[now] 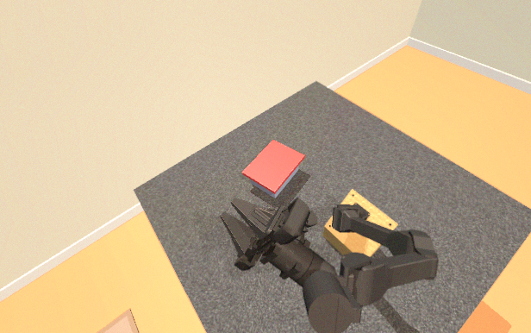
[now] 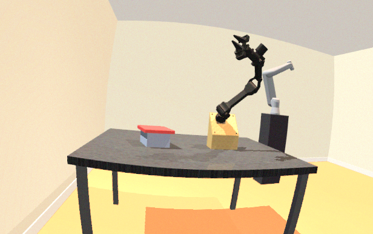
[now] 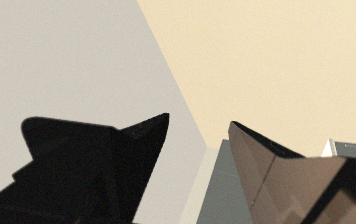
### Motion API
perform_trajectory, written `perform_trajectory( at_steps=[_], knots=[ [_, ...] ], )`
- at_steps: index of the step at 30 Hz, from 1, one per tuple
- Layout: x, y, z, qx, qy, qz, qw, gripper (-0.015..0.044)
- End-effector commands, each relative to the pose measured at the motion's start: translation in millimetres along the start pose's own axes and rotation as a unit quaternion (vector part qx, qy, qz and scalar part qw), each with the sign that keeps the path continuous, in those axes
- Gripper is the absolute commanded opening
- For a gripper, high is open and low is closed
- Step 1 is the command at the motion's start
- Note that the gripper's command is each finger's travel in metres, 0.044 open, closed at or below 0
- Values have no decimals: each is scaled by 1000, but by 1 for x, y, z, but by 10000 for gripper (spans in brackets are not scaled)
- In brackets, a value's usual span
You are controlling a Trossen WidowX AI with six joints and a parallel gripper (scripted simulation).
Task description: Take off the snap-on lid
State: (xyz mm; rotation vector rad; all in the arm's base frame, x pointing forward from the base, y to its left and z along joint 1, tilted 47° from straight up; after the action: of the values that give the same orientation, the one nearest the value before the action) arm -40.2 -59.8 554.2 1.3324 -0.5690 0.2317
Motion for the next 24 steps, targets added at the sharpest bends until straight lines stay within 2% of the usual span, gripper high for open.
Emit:
perform_trajectory(
  at_steps=[1,5,10,13,20,24],
  knots=[
    [28,-14,-37,-55,31,-14,998,235],
    [61,-38,-76,-120,66,-30,990,235],
    [106,-90,-122,-200,124,-59,970,235],
    [118,-110,-132,-224,141,-70,962,235],
    [158,-212,-159,-315,220,-125,915,235],
    [160,-237,-159,-314,242,-123,910,235]
  ],
)
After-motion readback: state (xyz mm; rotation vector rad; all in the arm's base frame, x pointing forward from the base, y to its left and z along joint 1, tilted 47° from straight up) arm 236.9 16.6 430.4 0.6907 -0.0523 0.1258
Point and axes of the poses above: the point midway between the two fingers, 35 mm back from their tips, its own x axis out along the fingers, its own z axis across the jaws, y = z × x, the point moved 9 cm from there along -x, back along the fingers, and after that the axes turned 10 degrees about x, right-handed, at the moved point
